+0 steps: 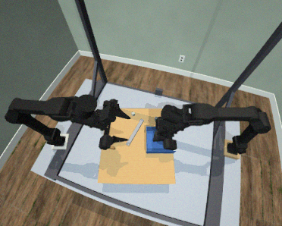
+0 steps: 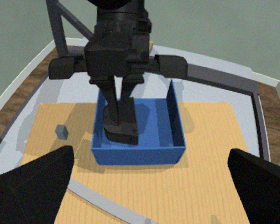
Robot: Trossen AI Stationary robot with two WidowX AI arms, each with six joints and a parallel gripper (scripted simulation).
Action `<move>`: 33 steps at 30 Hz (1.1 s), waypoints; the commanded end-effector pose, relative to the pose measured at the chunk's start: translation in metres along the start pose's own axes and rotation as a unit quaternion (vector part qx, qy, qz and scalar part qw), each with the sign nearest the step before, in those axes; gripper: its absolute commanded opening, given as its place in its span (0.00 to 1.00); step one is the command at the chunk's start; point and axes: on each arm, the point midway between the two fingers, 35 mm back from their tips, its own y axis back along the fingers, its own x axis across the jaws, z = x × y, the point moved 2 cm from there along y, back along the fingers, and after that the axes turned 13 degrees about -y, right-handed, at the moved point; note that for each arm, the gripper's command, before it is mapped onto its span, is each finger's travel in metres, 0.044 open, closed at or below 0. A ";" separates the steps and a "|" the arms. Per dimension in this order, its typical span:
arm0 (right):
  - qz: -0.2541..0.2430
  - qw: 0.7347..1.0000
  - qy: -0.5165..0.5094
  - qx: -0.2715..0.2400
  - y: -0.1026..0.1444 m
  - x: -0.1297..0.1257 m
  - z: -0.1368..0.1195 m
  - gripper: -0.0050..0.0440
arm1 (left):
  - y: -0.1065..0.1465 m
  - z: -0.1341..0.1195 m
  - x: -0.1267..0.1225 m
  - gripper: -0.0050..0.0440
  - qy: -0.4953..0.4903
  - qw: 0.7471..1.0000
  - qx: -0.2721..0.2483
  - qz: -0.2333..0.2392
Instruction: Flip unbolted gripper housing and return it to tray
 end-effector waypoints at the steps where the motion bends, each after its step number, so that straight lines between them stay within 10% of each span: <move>1: 0.002 1.000 0.002 -0.015 0.010 0.002 0.009 0.99 | 0.007 0.004 0.001 0.10 0.001 1.000 -0.010 0.003; 33: 0.002 1.000 0.002 -0.015 0.010 0.002 0.009 0.99 | 0.008 0.005 0.001 0.10 0.001 1.000 -0.010 0.003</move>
